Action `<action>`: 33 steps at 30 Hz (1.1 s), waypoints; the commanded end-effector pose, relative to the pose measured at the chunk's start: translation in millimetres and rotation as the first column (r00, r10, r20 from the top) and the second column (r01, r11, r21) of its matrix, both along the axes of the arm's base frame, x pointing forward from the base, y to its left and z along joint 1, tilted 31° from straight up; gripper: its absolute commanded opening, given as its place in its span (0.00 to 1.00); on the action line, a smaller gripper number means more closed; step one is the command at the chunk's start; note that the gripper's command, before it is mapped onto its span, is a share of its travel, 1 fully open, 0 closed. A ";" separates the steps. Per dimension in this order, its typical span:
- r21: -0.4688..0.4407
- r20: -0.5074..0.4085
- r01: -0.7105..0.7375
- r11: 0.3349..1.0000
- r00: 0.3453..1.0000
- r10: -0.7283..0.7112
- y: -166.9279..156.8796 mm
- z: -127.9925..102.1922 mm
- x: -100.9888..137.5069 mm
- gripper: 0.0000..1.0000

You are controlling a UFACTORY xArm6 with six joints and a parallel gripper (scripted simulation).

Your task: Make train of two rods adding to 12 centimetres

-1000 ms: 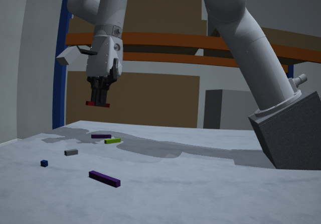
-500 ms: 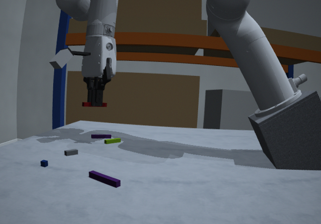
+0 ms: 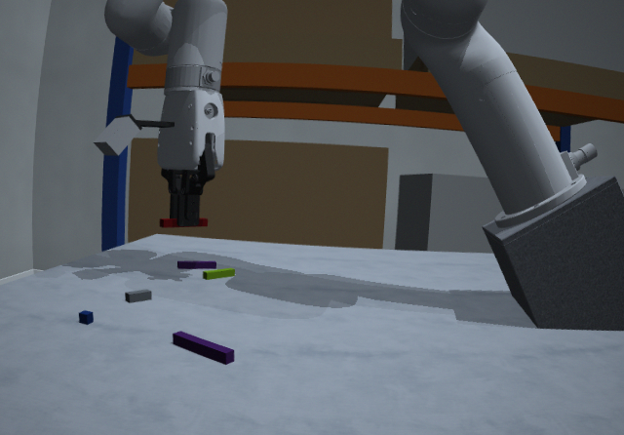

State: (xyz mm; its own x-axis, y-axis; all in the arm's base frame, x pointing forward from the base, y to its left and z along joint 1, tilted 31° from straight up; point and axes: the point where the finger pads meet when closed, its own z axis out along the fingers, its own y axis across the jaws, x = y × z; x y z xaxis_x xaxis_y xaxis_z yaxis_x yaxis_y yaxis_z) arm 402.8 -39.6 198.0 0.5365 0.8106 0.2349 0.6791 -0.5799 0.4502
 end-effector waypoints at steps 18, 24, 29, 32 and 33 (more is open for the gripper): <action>-0.001 0.002 0.000 1.000 1.000 0.000 -4.4 -51.0 31.5 0.04; -0.001 0.002 0.000 1.000 1.000 0.000 -4.6 -52.5 32.4 0.04; -0.001 0.002 0.000 1.000 1.000 0.000 -4.6 -52.5 32.4 0.04; -0.001 0.002 0.000 1.000 1.000 0.000 -4.6 -52.5 32.4 0.04; -0.001 0.002 0.000 1.000 1.000 0.000 -4.6 -52.5 32.4 0.04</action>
